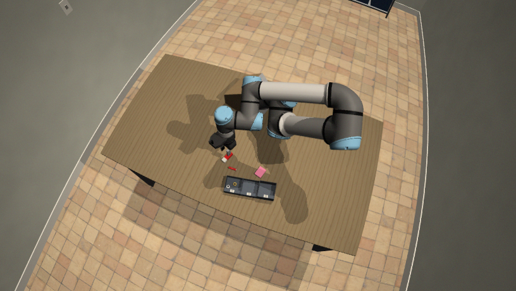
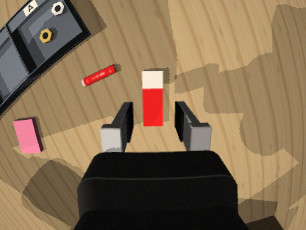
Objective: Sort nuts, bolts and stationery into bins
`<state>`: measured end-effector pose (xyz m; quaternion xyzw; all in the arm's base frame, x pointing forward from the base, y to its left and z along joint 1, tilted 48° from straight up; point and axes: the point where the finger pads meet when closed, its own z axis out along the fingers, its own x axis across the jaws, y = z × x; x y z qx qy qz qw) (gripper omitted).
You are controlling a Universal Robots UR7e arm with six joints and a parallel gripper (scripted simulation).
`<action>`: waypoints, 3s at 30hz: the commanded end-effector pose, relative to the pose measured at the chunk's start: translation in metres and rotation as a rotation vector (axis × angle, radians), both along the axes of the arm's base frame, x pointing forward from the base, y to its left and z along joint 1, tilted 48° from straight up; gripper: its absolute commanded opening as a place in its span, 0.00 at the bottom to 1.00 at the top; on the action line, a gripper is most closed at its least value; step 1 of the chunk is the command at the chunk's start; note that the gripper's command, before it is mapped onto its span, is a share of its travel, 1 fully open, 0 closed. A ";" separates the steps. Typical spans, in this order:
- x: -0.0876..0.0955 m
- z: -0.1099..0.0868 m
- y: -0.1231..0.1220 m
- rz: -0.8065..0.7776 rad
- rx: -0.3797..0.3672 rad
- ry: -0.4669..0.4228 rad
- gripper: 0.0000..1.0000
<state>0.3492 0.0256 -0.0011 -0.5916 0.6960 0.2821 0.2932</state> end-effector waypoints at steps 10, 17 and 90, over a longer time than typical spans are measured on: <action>0.000 0.001 0.000 0.001 0.000 -0.002 0.75; 0.000 0.000 0.000 0.001 0.000 -0.002 0.75; 0.006 -0.048 0.054 0.001 0.000 -0.002 0.45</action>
